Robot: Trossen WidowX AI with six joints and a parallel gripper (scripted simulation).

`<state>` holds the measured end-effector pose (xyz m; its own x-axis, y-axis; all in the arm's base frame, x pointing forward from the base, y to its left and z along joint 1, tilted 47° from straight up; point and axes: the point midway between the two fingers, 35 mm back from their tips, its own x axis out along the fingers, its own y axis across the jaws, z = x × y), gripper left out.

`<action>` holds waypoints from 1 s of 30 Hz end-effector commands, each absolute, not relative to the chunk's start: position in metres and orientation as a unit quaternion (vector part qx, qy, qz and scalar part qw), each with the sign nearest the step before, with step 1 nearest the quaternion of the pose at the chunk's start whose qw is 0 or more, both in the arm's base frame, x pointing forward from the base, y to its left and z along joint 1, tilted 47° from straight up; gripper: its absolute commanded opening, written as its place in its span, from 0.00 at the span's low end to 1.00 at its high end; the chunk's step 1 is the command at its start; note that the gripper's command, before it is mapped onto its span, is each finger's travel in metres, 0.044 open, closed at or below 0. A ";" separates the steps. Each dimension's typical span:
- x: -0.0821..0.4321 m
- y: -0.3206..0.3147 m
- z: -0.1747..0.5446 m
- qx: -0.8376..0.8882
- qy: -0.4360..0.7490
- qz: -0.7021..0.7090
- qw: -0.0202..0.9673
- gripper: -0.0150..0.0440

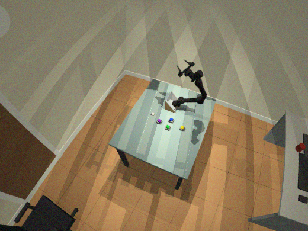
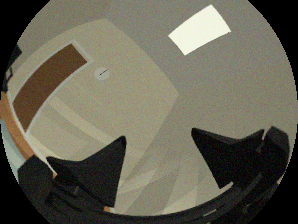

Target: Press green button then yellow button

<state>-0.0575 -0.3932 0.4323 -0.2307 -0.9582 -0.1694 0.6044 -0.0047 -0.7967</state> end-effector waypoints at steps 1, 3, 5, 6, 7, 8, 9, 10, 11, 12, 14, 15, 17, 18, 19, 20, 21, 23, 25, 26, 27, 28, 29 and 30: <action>-0.002 -0.412 0.380 -0.183 0.420 -0.587 0.668 0.93; 0.034 -0.416 0.347 -0.158 0.431 -0.527 0.715 0.93; 0.070 -0.413 0.315 -0.129 0.442 -0.464 0.756 0.93; 0.088 -0.409 0.299 -0.114 0.448 -0.432 0.775 0.93; 0.106 -0.403 0.284 -0.098 0.453 -0.398 0.791 0.93; 0.124 -0.396 0.269 -0.081 0.459 -0.364 0.806 0.93; 0.141 -0.388 0.254 -0.063 0.465 -0.329 0.820 0.93; 0.157 -0.378 0.239 -0.045 0.471 -0.293 0.831 0.93; 0.173 -0.366 0.225 -0.026 0.477 -0.258 0.840 0.93; 0.189 -0.353 0.212 -0.006 0.484 -0.221 0.847 0.93; 0.217 -0.323 0.186 0.036 0.498 -0.147 0.854 0.93; 0.230 -0.306 0.174 0.058 0.506 -0.110 0.854 0.93; 0.253 -0.268 0.153 0.105 0.523 -0.036 0.845 0.93; 0.262 -0.248 0.143 0.129 0.532 0.001 0.837 0.93; 0.270 -0.227 0.135 0.154 0.542 0.037 0.826 0.93; 0.277 -0.205 0.127 0.180 0.552 0.072 0.811 0.93; 0.283 -0.182 0.120 0.206 0.563 0.107 0.793 0.93; 0.291 -0.135 0.109 0.261 0.588 0.172 0.746 0.93; 0.294 -0.094 0.103 0.309 0.613 0.221 0.693 0.93; 0.294 -0.084 0.102 0.321 0.619 0.232 0.678 0.93; 0.294 -0.081 0.102 0.324 0.621 0.235 0.674 0.93; 0.294 -0.081 0.102 0.324 0.621 0.235 0.674 0.93; 0.294 -0.081 0.102 0.324 0.621 0.235 0.674 0.93; 0.294 -0.081 0.102 0.324 0.621 0.235 0.674 0.93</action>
